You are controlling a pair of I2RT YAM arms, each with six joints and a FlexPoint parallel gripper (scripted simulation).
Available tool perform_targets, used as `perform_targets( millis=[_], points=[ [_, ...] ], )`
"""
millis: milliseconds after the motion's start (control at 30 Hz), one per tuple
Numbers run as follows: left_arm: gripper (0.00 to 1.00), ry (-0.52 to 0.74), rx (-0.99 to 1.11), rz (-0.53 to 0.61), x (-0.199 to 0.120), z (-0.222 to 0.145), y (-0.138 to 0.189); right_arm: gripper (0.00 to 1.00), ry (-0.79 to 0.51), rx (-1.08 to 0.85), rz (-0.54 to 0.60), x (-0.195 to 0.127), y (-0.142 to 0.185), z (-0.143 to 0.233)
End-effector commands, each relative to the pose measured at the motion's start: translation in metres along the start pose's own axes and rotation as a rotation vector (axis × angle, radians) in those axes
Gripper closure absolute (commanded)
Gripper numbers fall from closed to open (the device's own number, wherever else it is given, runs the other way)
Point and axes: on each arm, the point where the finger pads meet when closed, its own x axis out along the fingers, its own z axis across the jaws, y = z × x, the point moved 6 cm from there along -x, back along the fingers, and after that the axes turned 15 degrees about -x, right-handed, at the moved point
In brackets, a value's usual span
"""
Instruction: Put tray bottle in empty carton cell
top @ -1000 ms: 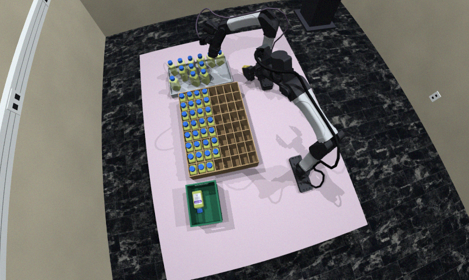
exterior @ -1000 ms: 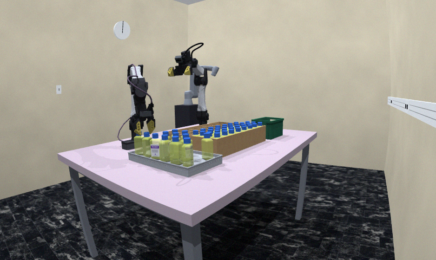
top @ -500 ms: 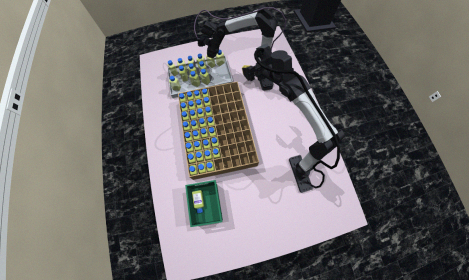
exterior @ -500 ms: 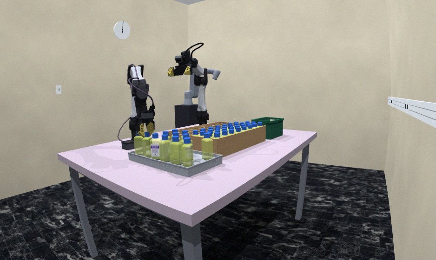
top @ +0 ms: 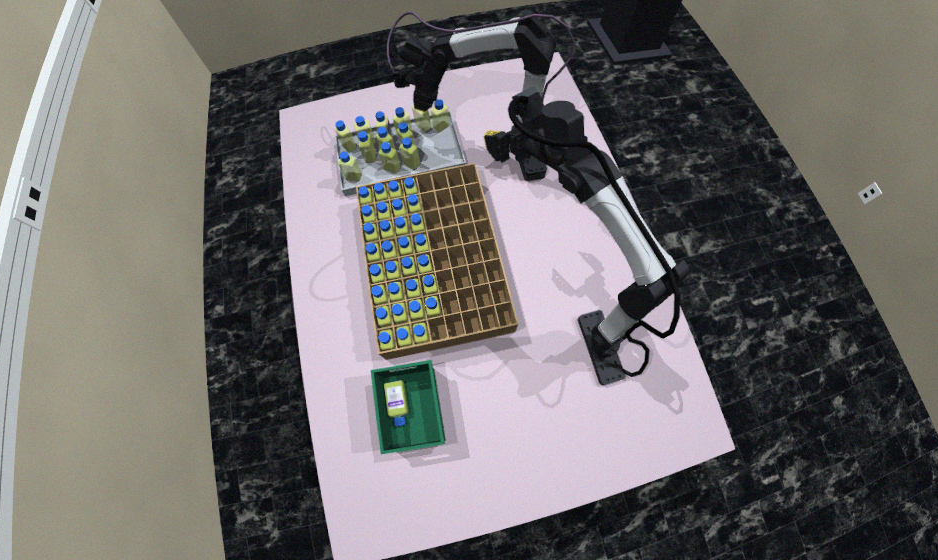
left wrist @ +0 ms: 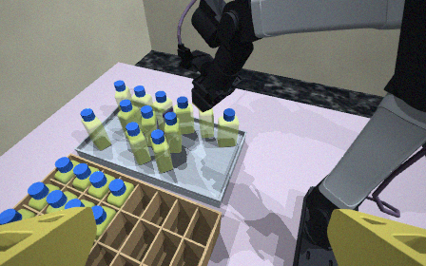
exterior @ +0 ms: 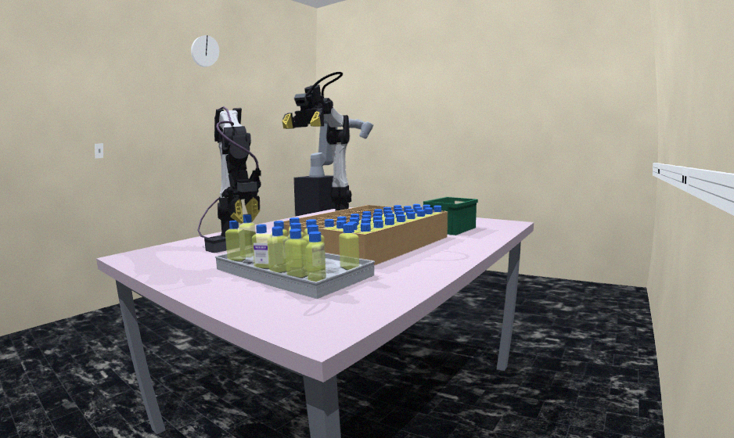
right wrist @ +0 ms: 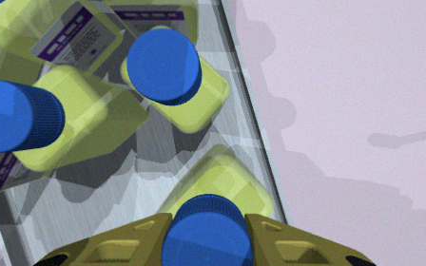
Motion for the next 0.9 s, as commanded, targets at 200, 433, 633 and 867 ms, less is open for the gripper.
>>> perform_targets(
  millis=[200, 433, 633, 867],
  points=[
    [0.00, 0.006, -0.010, -0.047, -0.009, -0.004, -0.014, 0.84, 0.014, -0.010, -0.042, -0.091, -0.042, -0.010],
    [0.00, -0.007, -0.011, -0.013, -0.013, 0.000, -0.007, 0.84, 0.006, -0.008, -0.024, -0.102, -0.043, -0.009],
    [0.00, -0.065, -0.024, 0.093, -0.048, 0.017, 0.013, 0.84, 0.005, -0.008, -0.024, -0.117, -0.046, -0.009],
    [0.00, -0.140, -0.050, 0.185, -0.124, 0.039, 0.036, 0.84, -0.016, -0.072, -0.050, -0.131, -0.053, -0.004]
  ],
)
